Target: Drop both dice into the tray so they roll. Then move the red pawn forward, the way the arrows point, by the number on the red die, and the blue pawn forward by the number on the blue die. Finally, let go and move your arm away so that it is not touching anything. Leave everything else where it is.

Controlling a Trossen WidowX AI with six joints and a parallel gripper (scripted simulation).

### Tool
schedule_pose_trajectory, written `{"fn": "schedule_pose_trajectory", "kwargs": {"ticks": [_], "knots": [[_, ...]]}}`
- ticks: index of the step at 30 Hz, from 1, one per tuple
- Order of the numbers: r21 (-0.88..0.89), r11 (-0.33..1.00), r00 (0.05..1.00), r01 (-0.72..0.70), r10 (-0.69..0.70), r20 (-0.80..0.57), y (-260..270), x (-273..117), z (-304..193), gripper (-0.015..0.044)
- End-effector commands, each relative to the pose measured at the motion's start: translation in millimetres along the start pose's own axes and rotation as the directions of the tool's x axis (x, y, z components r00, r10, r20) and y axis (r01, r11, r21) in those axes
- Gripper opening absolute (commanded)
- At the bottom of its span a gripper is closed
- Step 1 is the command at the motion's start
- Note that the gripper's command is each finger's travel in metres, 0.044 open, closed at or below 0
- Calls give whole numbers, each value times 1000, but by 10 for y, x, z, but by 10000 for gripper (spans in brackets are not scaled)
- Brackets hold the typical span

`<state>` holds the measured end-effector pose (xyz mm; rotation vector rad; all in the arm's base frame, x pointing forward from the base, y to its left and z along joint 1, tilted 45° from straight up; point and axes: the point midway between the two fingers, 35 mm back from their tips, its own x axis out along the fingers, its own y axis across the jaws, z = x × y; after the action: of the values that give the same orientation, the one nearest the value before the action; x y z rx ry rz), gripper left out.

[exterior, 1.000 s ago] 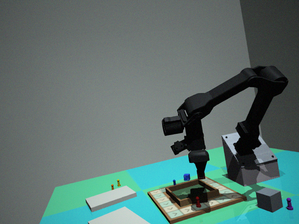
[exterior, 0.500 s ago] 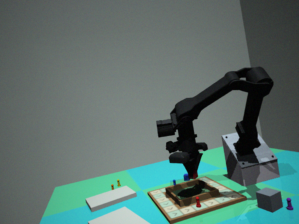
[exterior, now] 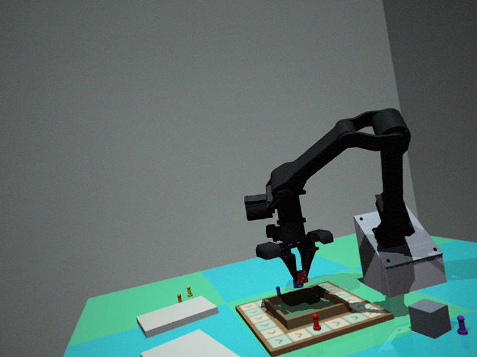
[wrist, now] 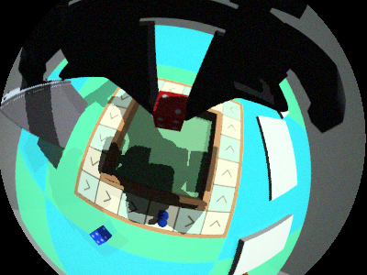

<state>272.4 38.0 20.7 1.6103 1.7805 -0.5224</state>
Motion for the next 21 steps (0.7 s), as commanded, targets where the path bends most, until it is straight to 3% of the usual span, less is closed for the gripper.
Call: {"fn": "schedule_pose_trajectory", "kwargs": {"ticks": [1, 6, 21], "knots": [[88, 996, 1000, 1, -1, 1, -28, 21, 91, 0], [89, 996, 1000, 12, -14, 19, -38, 33, 91, 0], [125, 986, 873, 113, -159, 462, -160, 169, 123, 0]]}}
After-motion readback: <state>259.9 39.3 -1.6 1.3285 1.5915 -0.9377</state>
